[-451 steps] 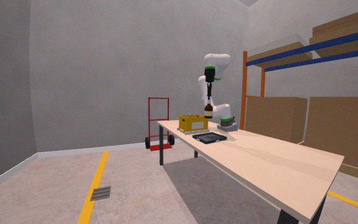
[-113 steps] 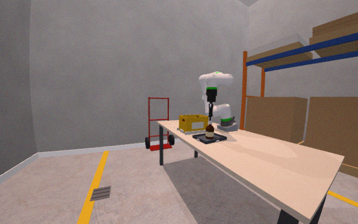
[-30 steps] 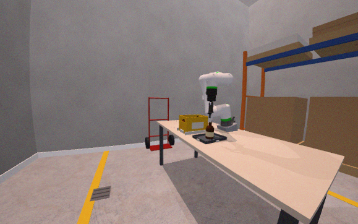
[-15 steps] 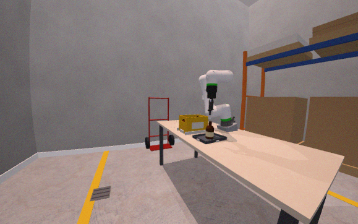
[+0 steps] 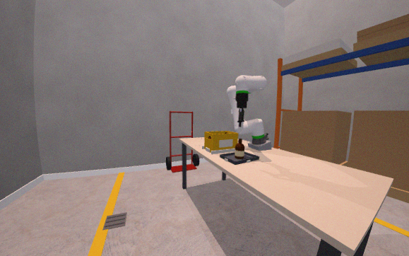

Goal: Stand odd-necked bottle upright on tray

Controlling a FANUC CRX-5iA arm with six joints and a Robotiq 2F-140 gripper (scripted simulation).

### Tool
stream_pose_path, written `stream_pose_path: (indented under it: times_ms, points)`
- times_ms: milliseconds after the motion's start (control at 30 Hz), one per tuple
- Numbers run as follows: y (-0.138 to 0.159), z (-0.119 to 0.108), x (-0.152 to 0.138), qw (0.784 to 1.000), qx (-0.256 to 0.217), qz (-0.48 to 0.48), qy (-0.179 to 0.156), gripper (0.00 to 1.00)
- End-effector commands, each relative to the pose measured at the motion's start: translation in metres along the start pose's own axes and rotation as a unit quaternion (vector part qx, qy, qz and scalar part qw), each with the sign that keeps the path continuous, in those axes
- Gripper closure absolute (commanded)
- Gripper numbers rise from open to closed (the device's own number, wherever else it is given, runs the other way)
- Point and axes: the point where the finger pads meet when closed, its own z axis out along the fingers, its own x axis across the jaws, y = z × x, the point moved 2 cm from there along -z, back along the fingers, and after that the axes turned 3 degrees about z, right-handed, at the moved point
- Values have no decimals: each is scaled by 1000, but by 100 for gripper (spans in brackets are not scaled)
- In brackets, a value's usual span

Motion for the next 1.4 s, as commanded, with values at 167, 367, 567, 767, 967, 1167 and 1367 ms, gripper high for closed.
stream_pose_path:
  times_ms: [167, 367, 567, 767, 967, 1167, 1367]
  points:
    - [0, -15, 0, 1000, 0, 0, 1, 0]
    - [0, -20, 0, 1000, 0, 0, 1, 0]
    - [0, -22, 0, 1000, 0, 0, 1, 0]
    - [0, -22, 0, 1000, 0, 0, 1, 90]
    - [0, -22, 0, 1000, 0, 0, 1, 90]
    - [0, -22, 0, 1000, 0, 0, 1, 90]
    - [0, -22, 0, 1000, 0, 0, 1, 90]
